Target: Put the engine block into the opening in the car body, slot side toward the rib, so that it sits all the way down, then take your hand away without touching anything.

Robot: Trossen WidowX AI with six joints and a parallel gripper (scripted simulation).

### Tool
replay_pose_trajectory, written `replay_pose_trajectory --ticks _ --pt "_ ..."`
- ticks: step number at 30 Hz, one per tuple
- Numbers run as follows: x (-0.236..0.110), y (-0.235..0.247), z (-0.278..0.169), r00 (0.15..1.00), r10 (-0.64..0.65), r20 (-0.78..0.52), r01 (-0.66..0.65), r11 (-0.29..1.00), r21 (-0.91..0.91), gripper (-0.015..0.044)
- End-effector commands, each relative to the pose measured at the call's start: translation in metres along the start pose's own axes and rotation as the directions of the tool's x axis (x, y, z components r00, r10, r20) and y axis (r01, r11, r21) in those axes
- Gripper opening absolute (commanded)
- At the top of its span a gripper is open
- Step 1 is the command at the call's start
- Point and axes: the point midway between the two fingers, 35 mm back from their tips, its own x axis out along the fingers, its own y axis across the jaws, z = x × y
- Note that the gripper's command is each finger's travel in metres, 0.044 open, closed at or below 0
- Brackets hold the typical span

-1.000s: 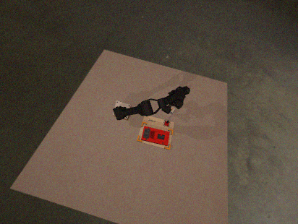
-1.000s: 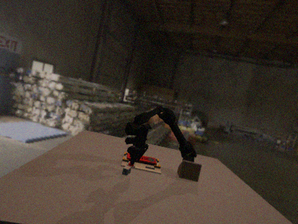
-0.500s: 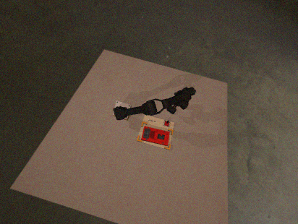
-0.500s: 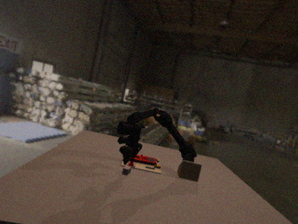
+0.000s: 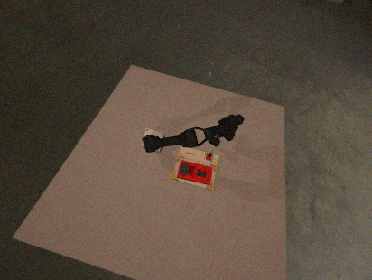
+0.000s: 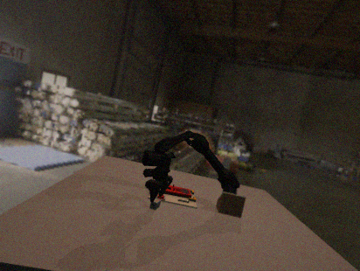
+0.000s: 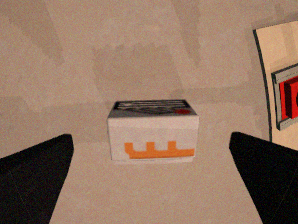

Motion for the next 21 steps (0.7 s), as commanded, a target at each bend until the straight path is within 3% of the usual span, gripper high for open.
replay_pose_trajectory --ticks 1,15,21 --pt "0.008 0.0 -0.002 1.0 -0.007 0.0 0.007 1.0 -0.009 0.044" --pt "0.027 0.0 -0.002 1.0 -0.008 0.0 0.008 1.0 -0.009 0.044" --pt "0.027 0.0 -0.002 1.0 -0.008 0.0 0.008 1.0 -0.009 0.0282"
